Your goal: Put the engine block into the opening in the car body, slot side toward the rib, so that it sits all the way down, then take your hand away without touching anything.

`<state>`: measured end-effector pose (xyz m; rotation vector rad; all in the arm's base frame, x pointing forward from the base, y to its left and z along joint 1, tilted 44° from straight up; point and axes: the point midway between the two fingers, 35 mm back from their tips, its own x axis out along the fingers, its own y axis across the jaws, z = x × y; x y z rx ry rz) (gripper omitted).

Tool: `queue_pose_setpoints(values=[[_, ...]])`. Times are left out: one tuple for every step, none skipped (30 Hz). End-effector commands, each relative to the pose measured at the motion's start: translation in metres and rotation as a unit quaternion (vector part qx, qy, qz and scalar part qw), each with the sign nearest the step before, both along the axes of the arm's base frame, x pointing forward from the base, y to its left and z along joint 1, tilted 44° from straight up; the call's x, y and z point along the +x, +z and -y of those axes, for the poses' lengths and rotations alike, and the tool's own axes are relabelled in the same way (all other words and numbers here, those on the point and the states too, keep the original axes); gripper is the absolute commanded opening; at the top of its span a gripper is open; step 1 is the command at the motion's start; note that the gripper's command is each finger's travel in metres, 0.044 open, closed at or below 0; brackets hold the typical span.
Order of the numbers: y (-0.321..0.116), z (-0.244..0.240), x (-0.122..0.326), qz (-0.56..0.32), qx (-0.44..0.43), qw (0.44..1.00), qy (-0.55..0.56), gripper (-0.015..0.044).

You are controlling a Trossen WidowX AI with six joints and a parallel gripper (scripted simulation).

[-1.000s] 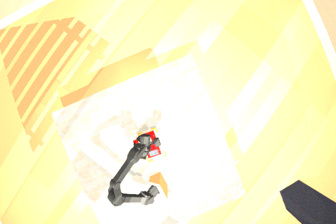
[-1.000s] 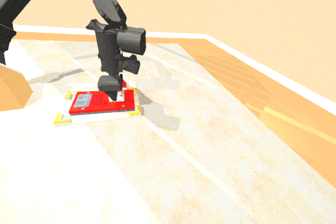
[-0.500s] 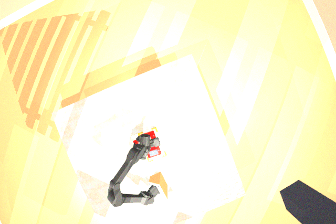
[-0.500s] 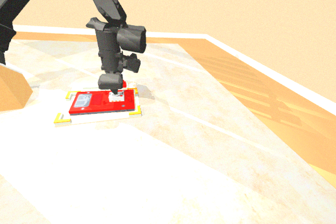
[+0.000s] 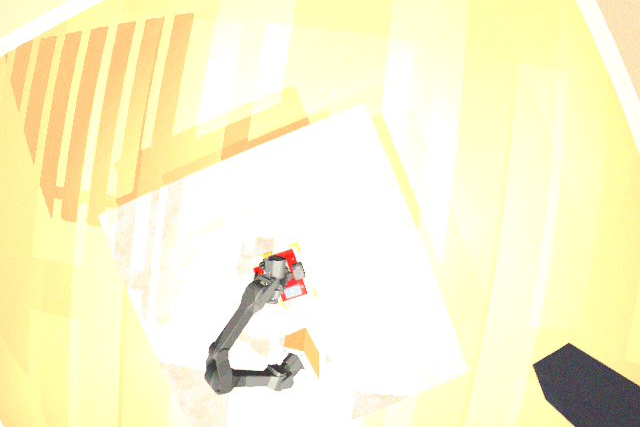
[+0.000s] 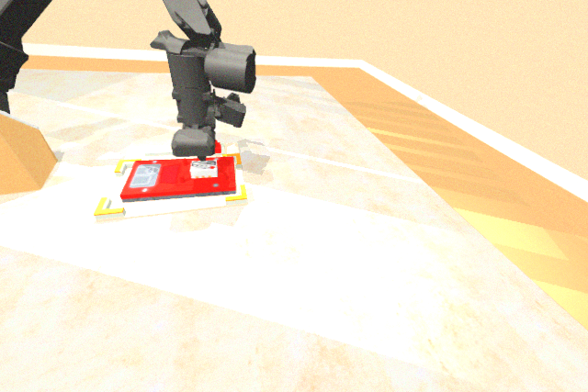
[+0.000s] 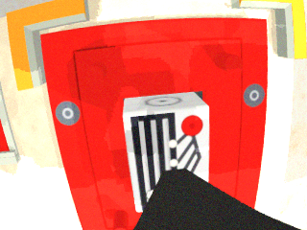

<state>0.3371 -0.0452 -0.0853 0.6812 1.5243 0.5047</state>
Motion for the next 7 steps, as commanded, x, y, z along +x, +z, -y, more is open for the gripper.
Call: queue_pose_setpoints(values=[[0.0001,0.0003,-0.0005,0.000,-0.001,1.000,0.002,0.0000],[0.0001,0.0003,-0.0005,0.000,-0.001,1.000,0.002,0.0000],[0.0001,0.0003,-0.0005,0.000,-0.001,1.000,0.002,0.0000],[0.0001,0.0003,-0.0005,0.000,-0.001,1.000,0.002,0.0000],[0.0001,0.0003,-0.0005,0.000,-0.001,1.000,0.002,0.0000],[0.0001,0.0003,-0.0005,0.000,-0.001,1.000,0.002,0.0000],[0.0001,0.0003,-0.0005,0.000,-0.001,1.000,0.002,0.0026]])
